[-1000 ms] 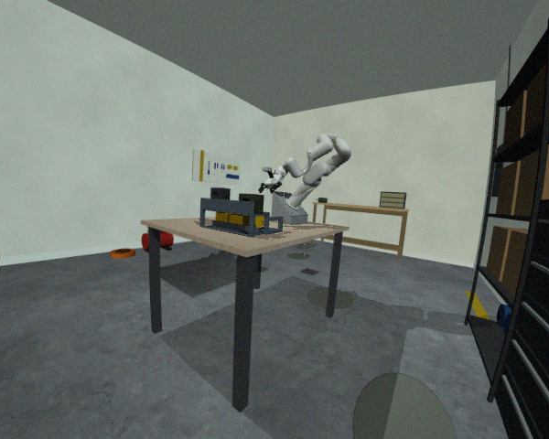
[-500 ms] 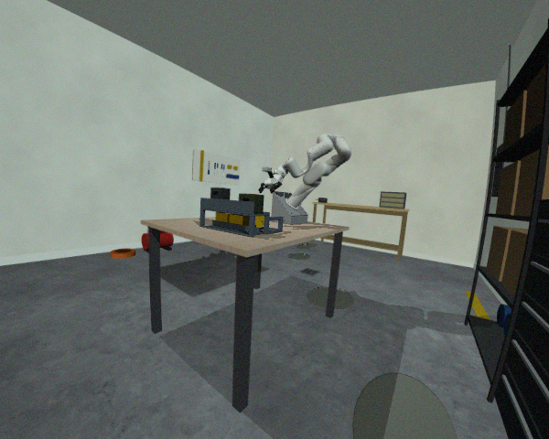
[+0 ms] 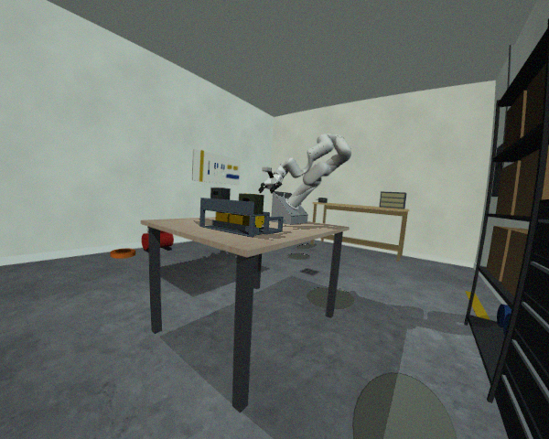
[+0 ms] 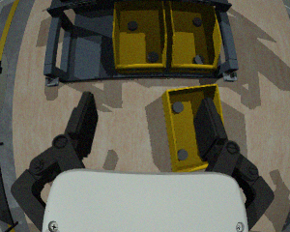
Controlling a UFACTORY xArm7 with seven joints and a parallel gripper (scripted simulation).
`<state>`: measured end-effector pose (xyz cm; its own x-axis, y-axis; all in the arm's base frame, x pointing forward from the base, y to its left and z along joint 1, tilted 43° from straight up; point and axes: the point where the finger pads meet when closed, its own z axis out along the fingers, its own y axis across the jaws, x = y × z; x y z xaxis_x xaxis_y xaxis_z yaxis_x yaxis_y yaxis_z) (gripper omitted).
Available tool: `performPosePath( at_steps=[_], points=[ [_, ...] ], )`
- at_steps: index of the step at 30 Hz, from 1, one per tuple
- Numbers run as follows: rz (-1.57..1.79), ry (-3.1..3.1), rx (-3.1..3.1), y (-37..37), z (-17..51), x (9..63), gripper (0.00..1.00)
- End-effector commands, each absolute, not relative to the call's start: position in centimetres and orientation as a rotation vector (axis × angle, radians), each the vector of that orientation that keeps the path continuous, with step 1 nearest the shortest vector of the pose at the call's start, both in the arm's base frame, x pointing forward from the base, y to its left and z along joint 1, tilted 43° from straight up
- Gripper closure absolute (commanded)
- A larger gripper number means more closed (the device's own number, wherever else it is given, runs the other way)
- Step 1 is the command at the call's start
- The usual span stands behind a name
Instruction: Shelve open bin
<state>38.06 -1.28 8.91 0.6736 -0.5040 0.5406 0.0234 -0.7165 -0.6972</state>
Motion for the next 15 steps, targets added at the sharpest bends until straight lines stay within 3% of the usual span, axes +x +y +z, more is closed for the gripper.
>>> performPosePath(
  at_steps=[1,4,15],
  points=[
    [-1.072,0.392,-2.141,-0.88,8.77,38.02,0.00],
    [-1.200,0.424,-2.060,-0.11,8.47,37.84,0.00],
    [-1.200,0.424,-2.060,-0.11,8.47,37.84,0.00]
  ],
)
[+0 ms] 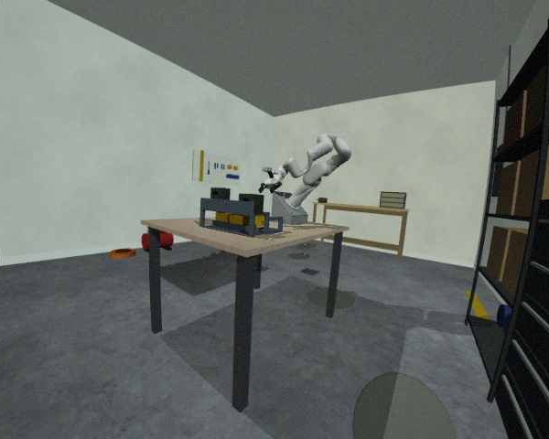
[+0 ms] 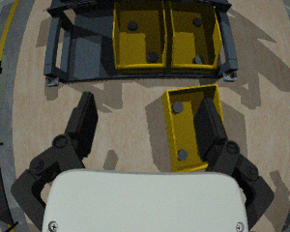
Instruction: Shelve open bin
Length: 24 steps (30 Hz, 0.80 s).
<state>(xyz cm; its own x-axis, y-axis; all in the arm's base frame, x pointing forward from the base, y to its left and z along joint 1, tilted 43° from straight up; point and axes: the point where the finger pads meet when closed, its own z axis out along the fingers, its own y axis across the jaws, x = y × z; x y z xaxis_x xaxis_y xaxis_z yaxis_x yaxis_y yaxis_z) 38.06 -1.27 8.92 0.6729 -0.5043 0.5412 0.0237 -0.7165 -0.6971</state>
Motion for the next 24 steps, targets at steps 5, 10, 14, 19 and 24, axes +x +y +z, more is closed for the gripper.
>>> performPosePath(
  at_steps=[5,10,14,19,24],
  points=[
    [-1.158,0.413,-2.087,-0.3,8.5,37.9,0.00],
    [-1.200,0.424,-2.060,0.0,8.4,37.8,0.00],
    [-1.200,0.424,-2.060,0.0,8.4,37.8,0.00],
    [-1.030,0.381,-2.166,-1.1,8.9,38.1,0.00],
    [-1.200,0.424,-2.060,0.1,8.4,37.8,0.00]
  ],
)
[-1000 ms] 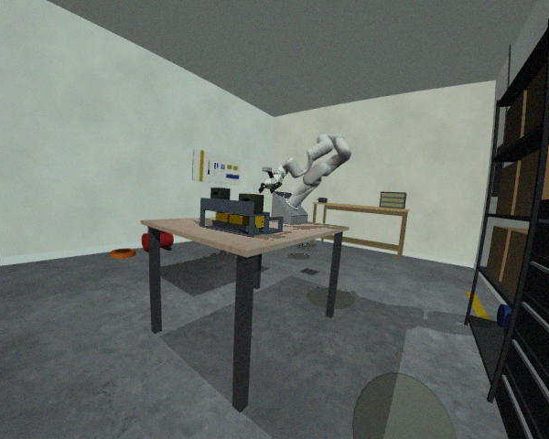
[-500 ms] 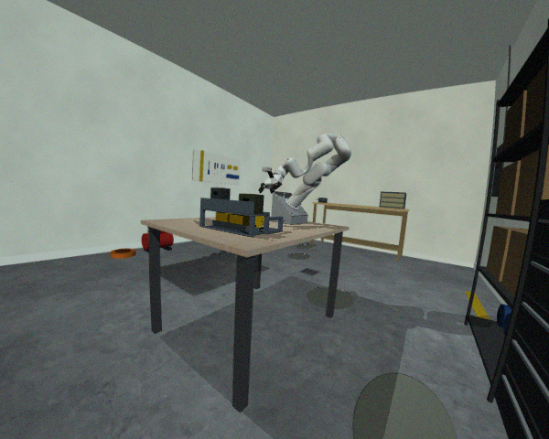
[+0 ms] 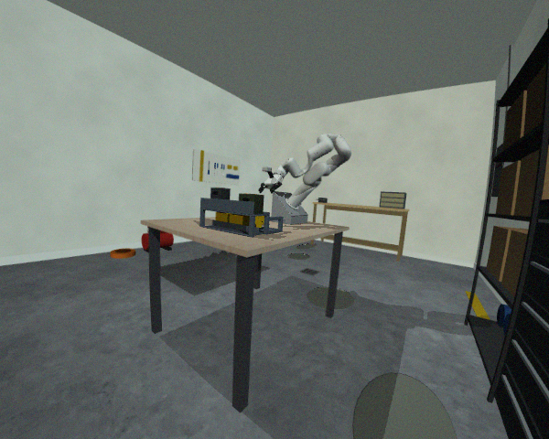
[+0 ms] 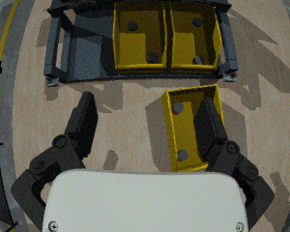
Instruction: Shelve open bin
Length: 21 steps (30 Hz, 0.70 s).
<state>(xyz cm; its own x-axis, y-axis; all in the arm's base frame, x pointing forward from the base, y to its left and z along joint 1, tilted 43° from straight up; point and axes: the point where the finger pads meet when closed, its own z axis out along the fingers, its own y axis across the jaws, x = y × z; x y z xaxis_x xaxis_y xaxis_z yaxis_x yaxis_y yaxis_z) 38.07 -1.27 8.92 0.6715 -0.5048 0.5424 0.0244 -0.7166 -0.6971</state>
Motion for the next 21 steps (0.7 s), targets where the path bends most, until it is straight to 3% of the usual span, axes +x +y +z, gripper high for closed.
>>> performPosePath(
  at_steps=[1,11,12,21],
  points=[
    [-1.200,0.424,-2.060,0.1,8.4,37.8,0.00],
    [-1.200,0.424,-2.060,0.1,8.4,37.8,0.00],
    [-1.031,0.381,-2.166,-1.1,8.9,38.1,0.00],
    [-1.200,0.424,-2.060,0.2,8.3,37.7,0.00]
  ],
)
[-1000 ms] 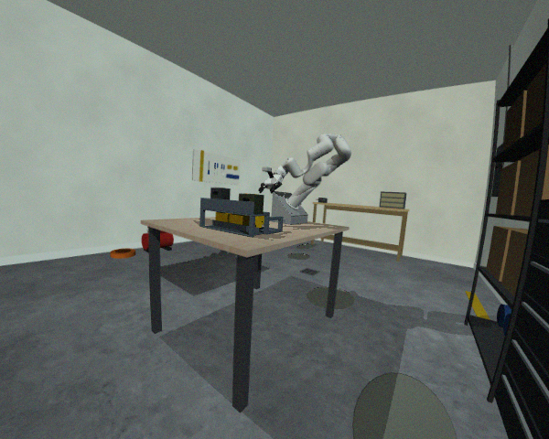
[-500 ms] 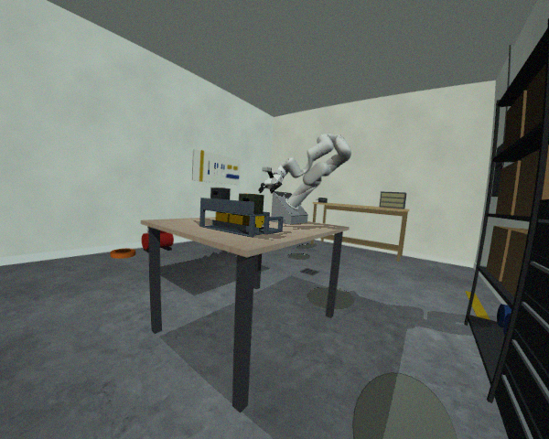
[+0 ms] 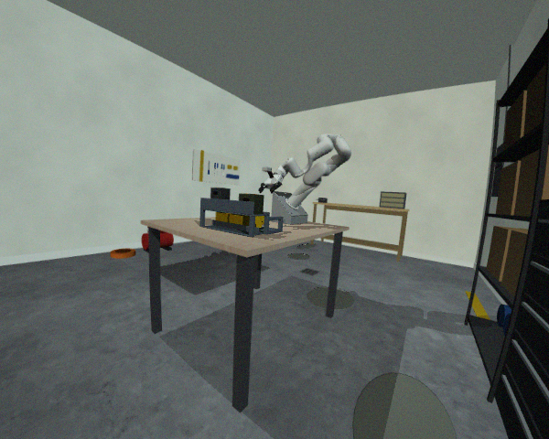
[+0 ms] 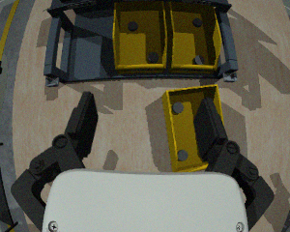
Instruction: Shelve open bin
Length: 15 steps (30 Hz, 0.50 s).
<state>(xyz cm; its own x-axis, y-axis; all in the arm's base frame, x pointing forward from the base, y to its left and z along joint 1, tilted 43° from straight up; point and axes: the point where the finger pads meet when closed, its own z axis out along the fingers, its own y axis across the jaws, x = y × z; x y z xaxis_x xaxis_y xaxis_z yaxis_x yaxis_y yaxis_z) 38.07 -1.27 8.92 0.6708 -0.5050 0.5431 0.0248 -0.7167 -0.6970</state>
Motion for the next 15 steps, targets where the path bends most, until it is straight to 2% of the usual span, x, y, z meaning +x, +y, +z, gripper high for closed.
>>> performPosePath(
  at_steps=[1,7,8,12,15],
  points=[
    [-1.200,0.424,-2.060,0.2,8.3,37.7,0.00],
    [-1.200,0.424,-2.060,0.2,8.3,37.7,0.00],
    [-1.032,0.381,-2.165,-1.1,8.8,38.1,0.00],
    [-1.200,0.424,-2.060,0.3,8.3,37.7,0.00],
    [-1.200,0.424,-2.060,0.3,8.3,37.7,0.00]
  ],
)
